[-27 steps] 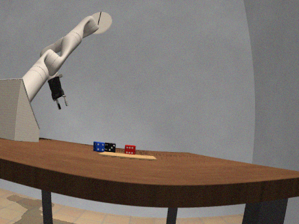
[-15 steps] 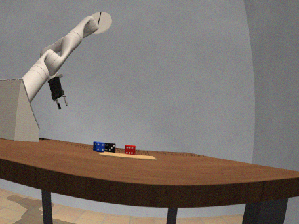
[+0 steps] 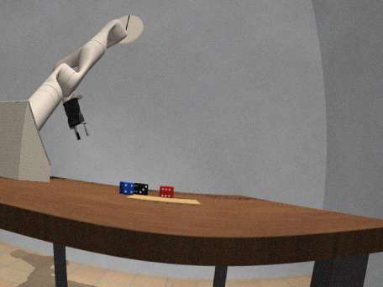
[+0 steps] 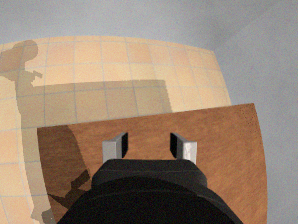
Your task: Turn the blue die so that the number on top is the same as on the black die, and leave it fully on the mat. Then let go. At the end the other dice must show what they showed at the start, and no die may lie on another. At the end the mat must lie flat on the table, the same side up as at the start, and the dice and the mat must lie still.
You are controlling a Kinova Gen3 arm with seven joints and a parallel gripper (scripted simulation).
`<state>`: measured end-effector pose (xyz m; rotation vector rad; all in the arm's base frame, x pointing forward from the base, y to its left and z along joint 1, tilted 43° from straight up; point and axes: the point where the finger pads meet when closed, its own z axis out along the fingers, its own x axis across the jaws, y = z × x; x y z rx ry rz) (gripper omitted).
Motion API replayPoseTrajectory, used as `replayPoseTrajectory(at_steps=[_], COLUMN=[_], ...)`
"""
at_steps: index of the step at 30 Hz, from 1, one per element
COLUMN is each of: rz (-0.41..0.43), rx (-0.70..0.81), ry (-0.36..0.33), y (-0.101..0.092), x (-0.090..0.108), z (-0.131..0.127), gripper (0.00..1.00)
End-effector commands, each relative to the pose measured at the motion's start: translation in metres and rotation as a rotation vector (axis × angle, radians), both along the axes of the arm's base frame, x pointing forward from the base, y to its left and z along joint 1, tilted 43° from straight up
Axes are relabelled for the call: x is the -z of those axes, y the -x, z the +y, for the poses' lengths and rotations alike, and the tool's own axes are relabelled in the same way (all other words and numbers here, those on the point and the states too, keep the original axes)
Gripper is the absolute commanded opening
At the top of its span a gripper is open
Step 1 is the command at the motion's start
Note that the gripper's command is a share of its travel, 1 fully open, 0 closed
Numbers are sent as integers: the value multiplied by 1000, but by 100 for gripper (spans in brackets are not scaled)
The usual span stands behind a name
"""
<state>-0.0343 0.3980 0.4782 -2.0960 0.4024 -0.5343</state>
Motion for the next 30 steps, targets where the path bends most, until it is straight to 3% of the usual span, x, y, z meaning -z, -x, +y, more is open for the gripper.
replayPoseTrajectory(at_steps=[1, 5, 7, 14, 15, 18, 19, 21, 24, 27, 28, 30], rz=[27, 93, 93, 292, 292, 408, 411, 499, 500, 638, 647, 741], rx=[33, 113, 113, 340, 340, 463, 465, 555, 556, 691, 701, 788], ry=[-27, -82, -82, -238, -238, -322, -324, -385, -386, -476, -482, -539], y=[-15, -49, -49, -148, -148, -200, -202, -239, -240, -293, -297, -329], x=[-9, -23, -23, -50, -50, -56, -56, -56, -56, -47, -46, -35], z=[-3, -10, -10, -44, -44, -70, -70, -92, -92, -129, -131, -157], gripper=[100, 100, 100, 100, 100, 100, 100, 100, 100, 100, 100, 100])
